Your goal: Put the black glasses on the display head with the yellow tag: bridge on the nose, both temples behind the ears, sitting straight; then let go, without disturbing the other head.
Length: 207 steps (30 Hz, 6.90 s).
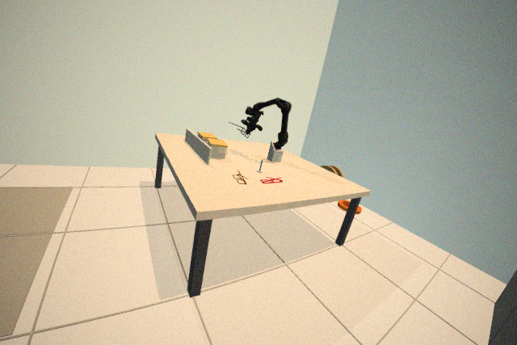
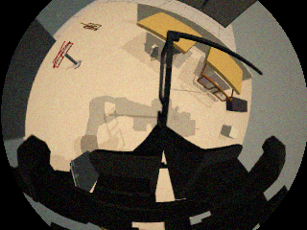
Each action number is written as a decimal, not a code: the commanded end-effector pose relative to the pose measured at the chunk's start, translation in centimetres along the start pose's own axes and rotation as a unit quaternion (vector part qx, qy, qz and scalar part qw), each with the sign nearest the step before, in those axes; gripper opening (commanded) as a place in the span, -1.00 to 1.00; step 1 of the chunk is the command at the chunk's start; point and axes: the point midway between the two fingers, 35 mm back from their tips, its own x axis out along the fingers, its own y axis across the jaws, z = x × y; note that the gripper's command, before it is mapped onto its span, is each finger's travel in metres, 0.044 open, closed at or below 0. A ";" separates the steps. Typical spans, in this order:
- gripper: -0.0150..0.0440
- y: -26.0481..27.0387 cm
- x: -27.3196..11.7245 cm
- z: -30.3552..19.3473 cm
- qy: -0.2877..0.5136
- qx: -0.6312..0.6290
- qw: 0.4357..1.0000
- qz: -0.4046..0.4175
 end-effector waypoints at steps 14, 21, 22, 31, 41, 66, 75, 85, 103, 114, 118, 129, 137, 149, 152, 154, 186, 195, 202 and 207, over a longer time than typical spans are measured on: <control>-0.49 -1.5 -2.3 -2.6 -0.058 -0.236 0.969 -0.047; -0.49 -2.0 -3.3 -3.6 -0.072 -0.329 0.938 -0.076; -0.49 -2.1 -3.4 -3.8 -0.074 -0.342 0.933 -0.081; -0.49 -2.5 -4.6 -5.2 -0.081 -0.455 0.878 -0.125; -0.49 -2.9 -5.7 -6.7 -0.076 -0.560 0.806 -0.173; -0.49 -2.9 -5.7 -6.5 -0.075 -0.547 0.817 -0.166; -0.49 -2.4 -4.6 -5.1 -0.066 -0.538 0.830 -0.130; -0.49 -0.8 -2.1 -2.0 -0.035 -0.515 0.855 -0.054; -0.49 3.3 2.5 2.4 0.049 -0.471 0.879 0.056; -0.49 6.5 5.3 4.4 0.111 -0.445 0.883 0.102; -0.49 7.8 6.2 4.9 0.135 -0.436 0.883 0.115; -0.49 8.9 7.7 4.9 0.158 -0.428 0.881 0.125; -0.49 9.0 8.5 4.7 0.154 -0.428 0.882 0.128; -0.49 9.2 9.6 4.3 0.150 -0.427 0.882 0.129; -0.49 9.2 9.9 4.1 0.150 -0.427 0.882 0.129; -0.49 9.2 10.1 4.1 0.150 -0.427 0.882 0.129; -0.49 8.7 12.4 4.3 0.147 -0.428 0.883 0.124; -0.49 8.0 12.8 5.2 0.148 -0.428 0.883 0.125; -0.49 7.4 13.2 6.0 0.149 -0.428 0.882 0.128; -0.49 6.9 13.4 6.5 0.149 -0.428 0.882 0.128</control>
